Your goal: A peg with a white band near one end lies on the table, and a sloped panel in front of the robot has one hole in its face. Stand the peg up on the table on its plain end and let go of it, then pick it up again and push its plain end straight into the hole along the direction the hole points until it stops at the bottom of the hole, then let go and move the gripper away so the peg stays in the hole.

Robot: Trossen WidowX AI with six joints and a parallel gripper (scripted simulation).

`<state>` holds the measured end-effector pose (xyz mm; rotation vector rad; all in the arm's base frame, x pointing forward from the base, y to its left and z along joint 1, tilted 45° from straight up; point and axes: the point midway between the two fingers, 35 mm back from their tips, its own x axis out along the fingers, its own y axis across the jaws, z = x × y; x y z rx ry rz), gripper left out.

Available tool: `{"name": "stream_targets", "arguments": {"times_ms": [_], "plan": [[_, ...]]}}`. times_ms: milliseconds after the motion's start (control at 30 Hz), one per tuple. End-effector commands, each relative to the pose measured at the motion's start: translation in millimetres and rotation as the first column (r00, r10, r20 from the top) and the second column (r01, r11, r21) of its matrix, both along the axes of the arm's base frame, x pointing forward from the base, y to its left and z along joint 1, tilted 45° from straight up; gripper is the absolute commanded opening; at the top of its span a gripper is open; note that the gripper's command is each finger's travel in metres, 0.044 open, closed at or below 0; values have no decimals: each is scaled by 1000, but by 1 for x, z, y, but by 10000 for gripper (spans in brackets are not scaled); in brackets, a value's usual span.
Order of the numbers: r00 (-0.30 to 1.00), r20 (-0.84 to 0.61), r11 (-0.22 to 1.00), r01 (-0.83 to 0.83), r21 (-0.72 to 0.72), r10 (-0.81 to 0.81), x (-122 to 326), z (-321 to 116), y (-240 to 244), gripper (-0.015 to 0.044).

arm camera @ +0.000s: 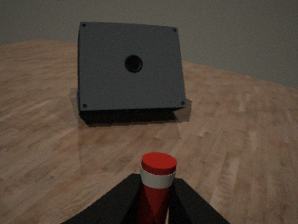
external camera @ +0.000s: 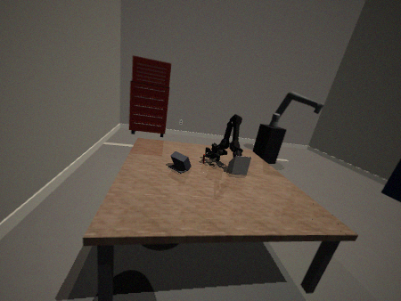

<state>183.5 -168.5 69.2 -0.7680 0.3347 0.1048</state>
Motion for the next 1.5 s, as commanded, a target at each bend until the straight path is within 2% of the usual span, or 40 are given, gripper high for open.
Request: {"name": "stream_targets", "arguments": {"times_ms": [0, 1467], "plan": [[1000, -1, 1000, 1, 0, -1, -2, -1, -1, 49], [997, 49, 998, -59, 5, 58, -7, -2, -3, 49]]}}
